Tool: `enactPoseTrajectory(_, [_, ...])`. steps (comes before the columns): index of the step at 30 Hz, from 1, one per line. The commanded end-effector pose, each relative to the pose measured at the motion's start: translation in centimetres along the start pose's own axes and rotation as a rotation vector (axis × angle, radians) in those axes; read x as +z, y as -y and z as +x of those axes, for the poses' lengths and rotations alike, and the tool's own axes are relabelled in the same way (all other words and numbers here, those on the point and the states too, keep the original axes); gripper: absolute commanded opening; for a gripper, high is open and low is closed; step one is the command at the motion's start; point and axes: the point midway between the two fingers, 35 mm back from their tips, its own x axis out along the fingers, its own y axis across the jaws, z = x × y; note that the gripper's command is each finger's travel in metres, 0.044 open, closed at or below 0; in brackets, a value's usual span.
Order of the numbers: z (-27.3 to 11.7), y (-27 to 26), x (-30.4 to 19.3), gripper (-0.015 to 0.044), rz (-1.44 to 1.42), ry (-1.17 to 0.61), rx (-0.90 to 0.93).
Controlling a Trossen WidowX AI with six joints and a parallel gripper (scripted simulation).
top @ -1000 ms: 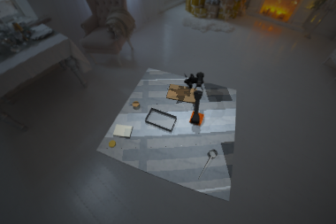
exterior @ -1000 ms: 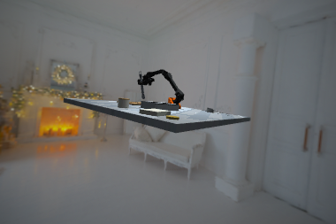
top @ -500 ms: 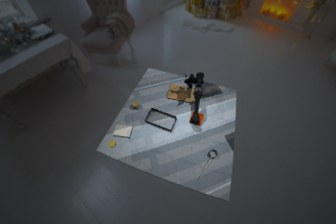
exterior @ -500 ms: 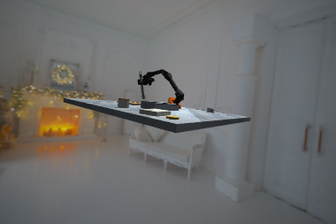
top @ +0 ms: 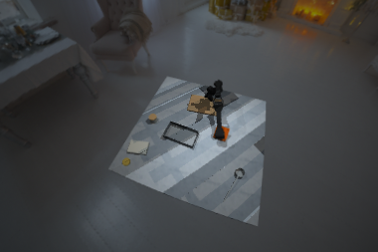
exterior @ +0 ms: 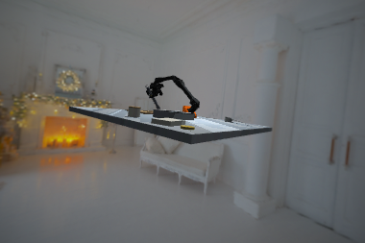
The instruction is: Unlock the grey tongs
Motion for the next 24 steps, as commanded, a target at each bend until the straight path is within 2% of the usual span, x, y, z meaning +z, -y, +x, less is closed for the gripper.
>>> enactPoseTrajectory(1, [1.3,0.1,-0.6,-0.0150,0.008,-0.131,0.003])
enactPoseTrajectory(18, [5.2,0.9,-3.7,-0.0150,0.006,-0.746,-0.074])
enactPoseTrajectory(24, [5.3,1.0,-3.7,-0.0150,0.004,-0.769,-0.081])
